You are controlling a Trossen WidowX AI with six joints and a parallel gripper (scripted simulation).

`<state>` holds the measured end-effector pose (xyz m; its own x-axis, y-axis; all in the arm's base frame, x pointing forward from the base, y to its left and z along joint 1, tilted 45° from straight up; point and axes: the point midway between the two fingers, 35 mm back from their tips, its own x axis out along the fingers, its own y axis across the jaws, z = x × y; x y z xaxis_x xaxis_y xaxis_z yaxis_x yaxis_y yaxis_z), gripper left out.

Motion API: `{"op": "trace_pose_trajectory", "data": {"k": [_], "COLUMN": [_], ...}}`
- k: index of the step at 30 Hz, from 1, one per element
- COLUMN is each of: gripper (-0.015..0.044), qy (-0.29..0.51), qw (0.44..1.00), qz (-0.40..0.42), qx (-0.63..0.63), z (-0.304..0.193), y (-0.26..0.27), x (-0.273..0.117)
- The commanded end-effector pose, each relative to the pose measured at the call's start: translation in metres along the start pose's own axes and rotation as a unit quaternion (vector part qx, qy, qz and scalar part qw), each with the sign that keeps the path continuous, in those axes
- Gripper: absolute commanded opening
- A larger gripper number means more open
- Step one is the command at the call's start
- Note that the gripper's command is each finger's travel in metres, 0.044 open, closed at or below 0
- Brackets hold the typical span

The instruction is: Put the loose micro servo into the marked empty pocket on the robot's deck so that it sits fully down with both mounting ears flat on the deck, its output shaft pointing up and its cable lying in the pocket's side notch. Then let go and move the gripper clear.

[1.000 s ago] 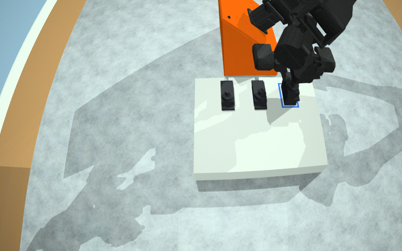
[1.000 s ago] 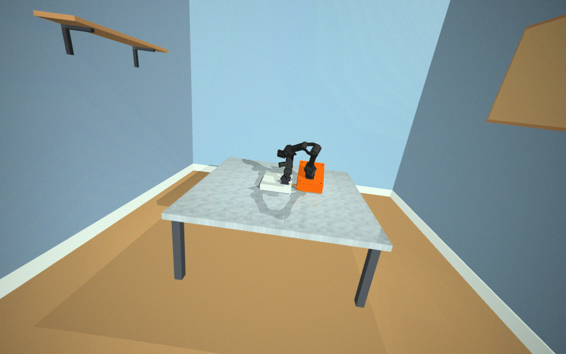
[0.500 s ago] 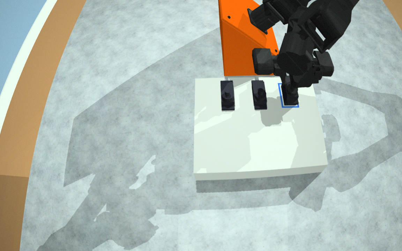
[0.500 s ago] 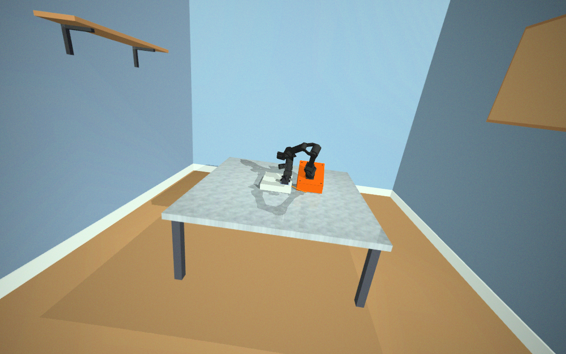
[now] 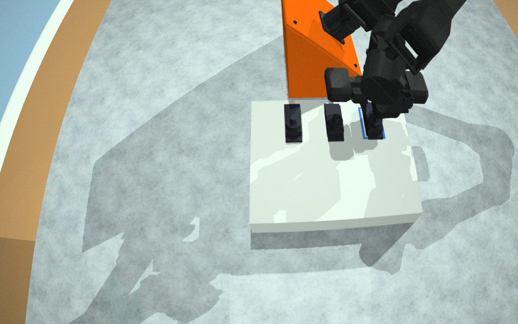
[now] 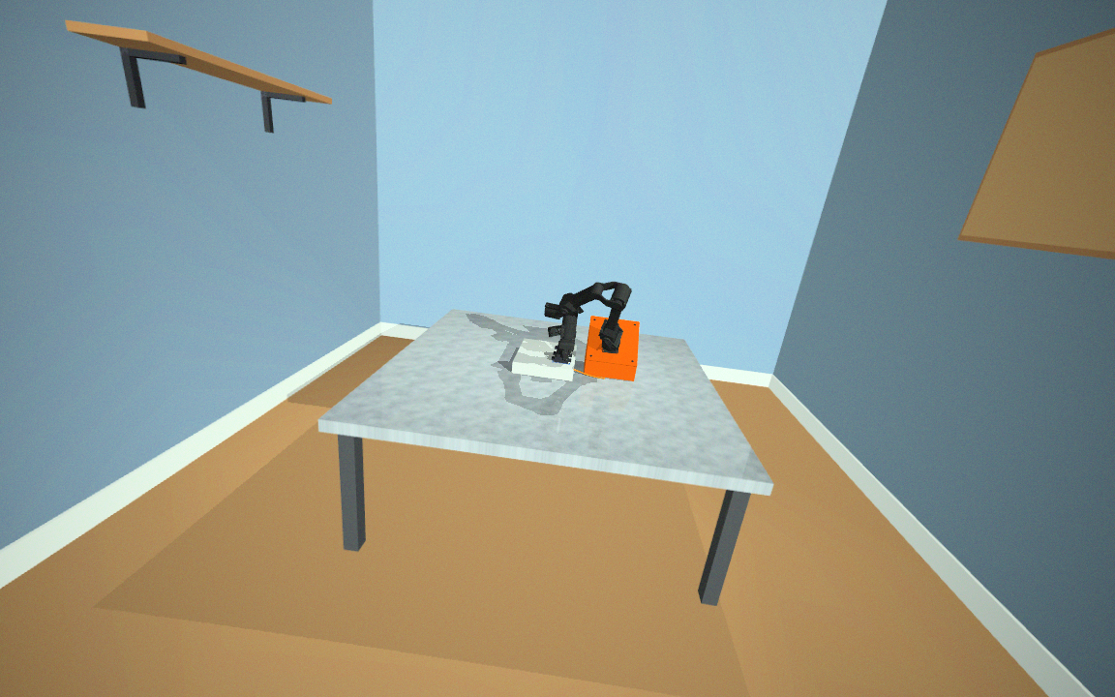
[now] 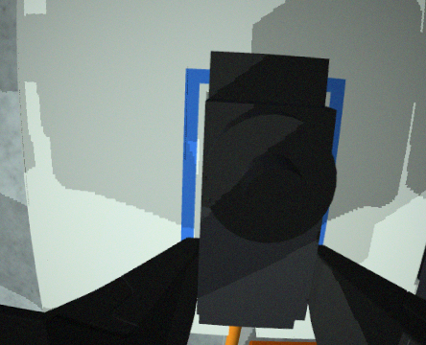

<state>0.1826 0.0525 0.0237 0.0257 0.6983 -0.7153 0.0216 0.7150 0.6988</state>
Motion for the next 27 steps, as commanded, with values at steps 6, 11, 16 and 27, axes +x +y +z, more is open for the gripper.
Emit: {"op": "trace_pose_trajectory", "data": {"k": [6, 11, 16, 27], "gripper": [0.0, 0.0131, 0.0187, 0.024], "qy": [-0.002, -0.002, -0.002, -0.002], "qw": [1.0, 1.0, 1.0, 1.0], "qz": [0.003, 0.003, 0.002, 0.005], "qx": [0.002, 0.002, 0.002, 0.006], "z": [0.001, -0.001, 0.0, 0.001], "y": [0.001, 0.0, -0.001, 0.0], "x": [0.008, 0.006, 0.0, -0.028]}}
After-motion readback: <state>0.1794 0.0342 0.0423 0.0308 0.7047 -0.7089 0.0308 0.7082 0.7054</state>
